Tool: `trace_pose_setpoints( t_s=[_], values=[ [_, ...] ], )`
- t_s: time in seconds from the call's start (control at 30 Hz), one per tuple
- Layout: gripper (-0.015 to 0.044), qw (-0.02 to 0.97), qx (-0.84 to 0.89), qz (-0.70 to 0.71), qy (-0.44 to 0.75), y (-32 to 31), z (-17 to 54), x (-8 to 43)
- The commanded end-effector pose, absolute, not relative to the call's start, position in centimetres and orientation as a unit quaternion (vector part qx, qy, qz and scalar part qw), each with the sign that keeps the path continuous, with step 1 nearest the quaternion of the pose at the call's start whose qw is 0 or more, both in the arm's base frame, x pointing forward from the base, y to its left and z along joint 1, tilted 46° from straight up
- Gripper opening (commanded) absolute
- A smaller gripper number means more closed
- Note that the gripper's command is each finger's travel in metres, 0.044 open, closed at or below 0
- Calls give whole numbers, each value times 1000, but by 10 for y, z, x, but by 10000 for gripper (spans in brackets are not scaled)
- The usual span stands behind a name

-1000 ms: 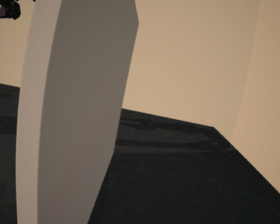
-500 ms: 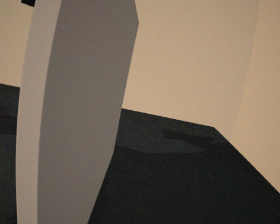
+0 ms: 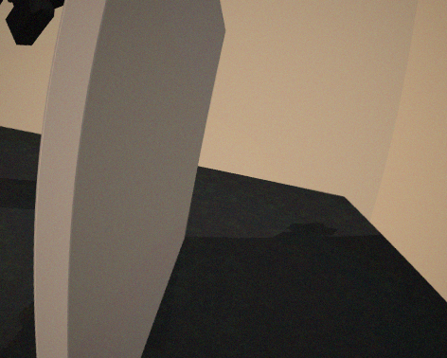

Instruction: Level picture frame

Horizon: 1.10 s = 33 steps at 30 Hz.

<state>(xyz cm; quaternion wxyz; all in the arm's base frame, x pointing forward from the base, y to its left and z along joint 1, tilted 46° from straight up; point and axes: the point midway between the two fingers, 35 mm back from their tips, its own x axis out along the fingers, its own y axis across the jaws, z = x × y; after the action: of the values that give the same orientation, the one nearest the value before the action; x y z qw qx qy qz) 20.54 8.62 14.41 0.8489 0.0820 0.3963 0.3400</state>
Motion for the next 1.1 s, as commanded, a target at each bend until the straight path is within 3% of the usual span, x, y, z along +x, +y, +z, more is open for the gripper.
trace_pose_setpoints(
  t_s=[0.0, 0.47, 1.07],
  values=[
    [260, 905, 144, 229, 328, 49, 156, 211],
    [260, 958, 277, -81, 5, -62, 199, 185],
    [260, 957, 277, -84, 1, -63, 199, 184]
  ],
)
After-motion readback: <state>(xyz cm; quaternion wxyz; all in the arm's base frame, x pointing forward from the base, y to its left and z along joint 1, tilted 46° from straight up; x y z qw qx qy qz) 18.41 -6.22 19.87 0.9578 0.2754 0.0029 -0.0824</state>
